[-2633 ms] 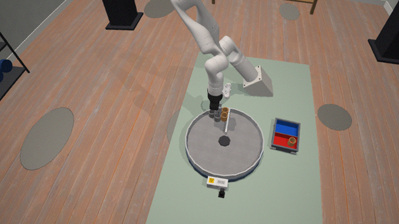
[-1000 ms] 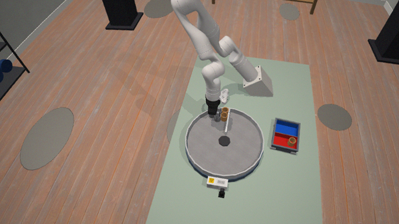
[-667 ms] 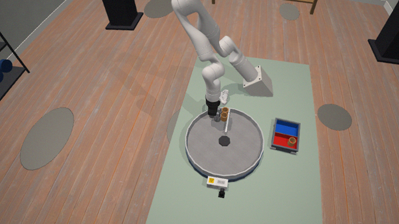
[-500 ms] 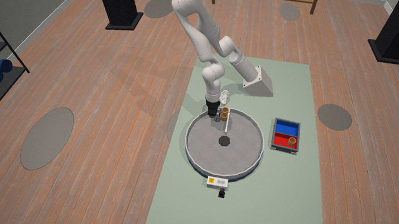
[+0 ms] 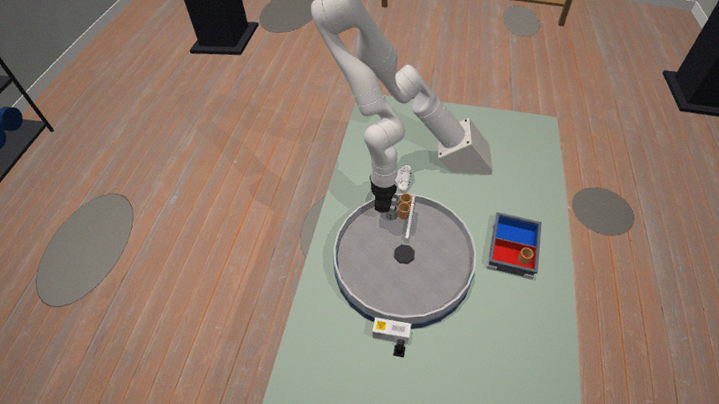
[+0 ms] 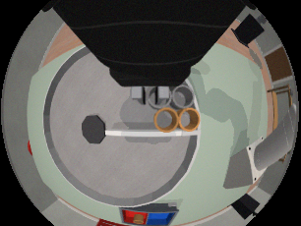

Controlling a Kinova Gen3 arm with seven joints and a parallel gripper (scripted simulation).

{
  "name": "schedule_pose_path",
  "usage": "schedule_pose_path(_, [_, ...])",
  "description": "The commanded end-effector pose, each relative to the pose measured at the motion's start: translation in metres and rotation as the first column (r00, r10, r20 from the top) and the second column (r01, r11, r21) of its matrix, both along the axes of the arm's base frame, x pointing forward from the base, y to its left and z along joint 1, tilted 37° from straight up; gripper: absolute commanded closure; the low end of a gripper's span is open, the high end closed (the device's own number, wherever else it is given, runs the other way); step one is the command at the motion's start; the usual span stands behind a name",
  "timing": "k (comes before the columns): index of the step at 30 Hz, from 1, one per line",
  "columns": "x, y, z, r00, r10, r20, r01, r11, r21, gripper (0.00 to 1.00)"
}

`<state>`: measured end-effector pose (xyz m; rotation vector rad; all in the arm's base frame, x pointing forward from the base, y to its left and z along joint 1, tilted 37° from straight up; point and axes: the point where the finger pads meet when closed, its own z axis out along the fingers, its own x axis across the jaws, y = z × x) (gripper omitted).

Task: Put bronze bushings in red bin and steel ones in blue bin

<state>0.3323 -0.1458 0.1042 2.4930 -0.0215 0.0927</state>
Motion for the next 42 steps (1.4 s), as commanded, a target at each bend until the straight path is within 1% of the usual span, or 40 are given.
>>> schedule_pose_path(1, [-0.0015,-0.0018,-0.0017,1.000,-0.003,-0.005,0.003,1.000,-0.003,0.55])
schedule_pose_path(11, [-0.0015,-0.0018,-0.0017,1.000,-0.003,-0.005,0.003,1.000,-0.003,0.55])
schedule_pose_path(12, [-0.0014,-0.0017,-0.0016,1.000,-0.003,-0.005,0.003,1.000,-0.003,1.00])
schedule_pose_path(42, [0.0016,-0.0013,-0.0009,1.000,0.000,0.001,0.000,1.000,-0.002,1.00])
